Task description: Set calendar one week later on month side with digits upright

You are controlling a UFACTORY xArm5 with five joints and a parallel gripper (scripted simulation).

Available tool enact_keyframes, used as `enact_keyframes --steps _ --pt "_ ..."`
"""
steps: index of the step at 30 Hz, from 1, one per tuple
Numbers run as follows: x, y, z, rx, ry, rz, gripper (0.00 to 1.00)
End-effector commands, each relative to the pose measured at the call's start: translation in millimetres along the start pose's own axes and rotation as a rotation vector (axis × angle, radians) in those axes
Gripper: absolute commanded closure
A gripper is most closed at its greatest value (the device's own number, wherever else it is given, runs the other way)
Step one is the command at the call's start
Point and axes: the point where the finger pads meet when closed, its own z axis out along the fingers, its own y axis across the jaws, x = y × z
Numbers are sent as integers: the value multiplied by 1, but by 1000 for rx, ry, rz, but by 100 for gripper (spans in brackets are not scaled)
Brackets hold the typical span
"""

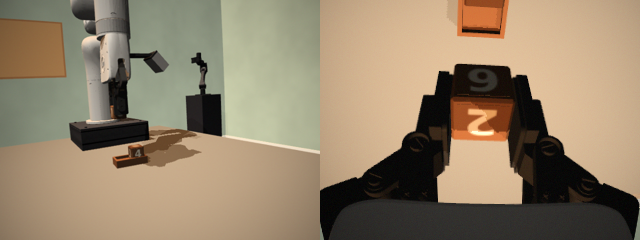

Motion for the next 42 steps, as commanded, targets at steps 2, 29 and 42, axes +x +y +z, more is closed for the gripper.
enact_keyframes --steps 2,29,42 --pt "0 1 -1 -3 0 0 73" --pt "0 1 51 -3 0 1 73" --pt "1 1 64 -3 0 1 73"
